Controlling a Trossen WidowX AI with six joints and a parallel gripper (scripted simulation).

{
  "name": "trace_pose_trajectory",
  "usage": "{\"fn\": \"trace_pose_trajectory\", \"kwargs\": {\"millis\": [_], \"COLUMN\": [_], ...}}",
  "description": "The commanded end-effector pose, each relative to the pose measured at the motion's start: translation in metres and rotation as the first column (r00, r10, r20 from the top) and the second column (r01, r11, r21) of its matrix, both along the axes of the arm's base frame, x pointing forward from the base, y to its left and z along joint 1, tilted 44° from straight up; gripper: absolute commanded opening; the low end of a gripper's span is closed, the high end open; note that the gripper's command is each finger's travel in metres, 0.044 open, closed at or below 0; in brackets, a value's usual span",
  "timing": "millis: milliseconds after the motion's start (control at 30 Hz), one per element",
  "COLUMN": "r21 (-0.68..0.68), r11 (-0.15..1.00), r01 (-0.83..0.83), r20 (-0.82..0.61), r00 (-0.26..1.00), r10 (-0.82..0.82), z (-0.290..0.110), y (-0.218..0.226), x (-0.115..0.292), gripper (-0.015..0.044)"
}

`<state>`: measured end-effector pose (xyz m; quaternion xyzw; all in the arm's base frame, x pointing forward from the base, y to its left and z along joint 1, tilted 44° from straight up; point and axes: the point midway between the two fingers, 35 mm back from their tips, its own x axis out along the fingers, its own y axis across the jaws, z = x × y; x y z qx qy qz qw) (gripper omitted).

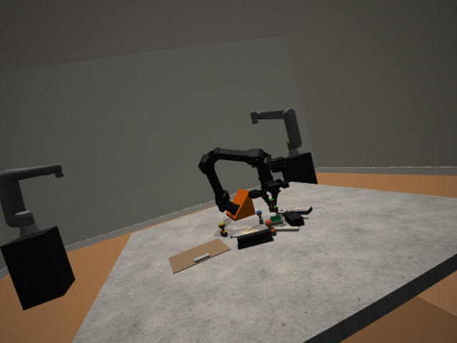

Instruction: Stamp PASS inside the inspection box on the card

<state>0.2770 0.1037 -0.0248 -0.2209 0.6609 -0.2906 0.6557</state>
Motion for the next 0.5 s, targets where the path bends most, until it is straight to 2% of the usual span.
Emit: {"fn": "trace_pose_trajectory", "kwargs": {"millis": [0,467], "r21": [-0.002,-0.002], "r11": [1.0,1.0], "r01": [-0.007,-0.006], "r20": [0.001,0.002], "r00": [1.0,1.0], "r10": [0.007,0.006], "z": [-0.0022,-0.0089], "y": [-0.0022,-0.0086], "x": [0.0007,0.0003], "gripper": [0.0,0.0]}}
